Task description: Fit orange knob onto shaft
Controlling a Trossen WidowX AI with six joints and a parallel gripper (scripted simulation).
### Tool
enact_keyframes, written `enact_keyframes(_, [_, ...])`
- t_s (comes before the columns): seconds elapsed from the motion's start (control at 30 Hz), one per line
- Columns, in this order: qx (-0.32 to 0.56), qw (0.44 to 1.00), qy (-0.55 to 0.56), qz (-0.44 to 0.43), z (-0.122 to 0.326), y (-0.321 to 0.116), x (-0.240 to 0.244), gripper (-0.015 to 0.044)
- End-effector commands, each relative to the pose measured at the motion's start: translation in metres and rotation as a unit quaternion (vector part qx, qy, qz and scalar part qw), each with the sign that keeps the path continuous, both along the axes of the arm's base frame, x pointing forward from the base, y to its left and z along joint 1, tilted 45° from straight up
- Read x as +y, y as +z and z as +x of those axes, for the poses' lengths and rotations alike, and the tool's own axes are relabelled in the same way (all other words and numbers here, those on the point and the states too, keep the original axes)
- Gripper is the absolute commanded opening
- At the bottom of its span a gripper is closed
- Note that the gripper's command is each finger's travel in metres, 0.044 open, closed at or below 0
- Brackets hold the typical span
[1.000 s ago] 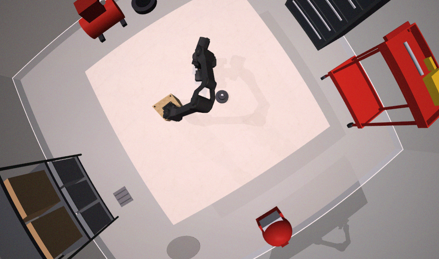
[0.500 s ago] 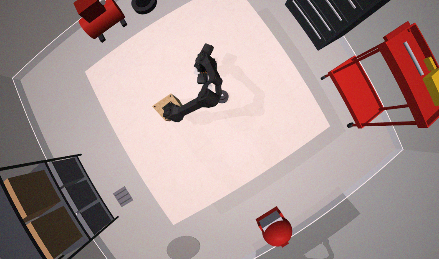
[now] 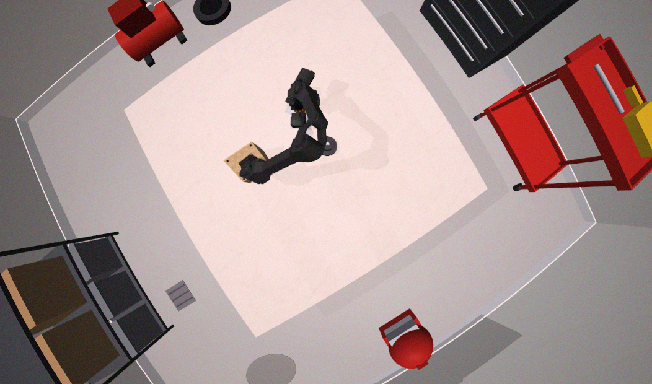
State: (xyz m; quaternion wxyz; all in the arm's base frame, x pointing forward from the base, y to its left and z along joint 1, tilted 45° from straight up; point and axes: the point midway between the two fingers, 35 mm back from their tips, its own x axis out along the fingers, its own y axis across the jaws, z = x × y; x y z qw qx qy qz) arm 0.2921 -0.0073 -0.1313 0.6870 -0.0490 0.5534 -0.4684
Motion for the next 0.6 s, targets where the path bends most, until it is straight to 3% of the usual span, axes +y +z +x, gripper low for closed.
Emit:
enact_keyframes(0.0, [0.0,1.0,0.0,0.0,0.0,0.0,0.0,0.024])
enact_keyframes(0.4, [0.0,1.0,0.0,0.0,0.0,0.0,0.0,0.024])
enact_keyframes(0.57, [0.001,1.0,0.002,0.001,0.005,0.039,0.041,0.0371])
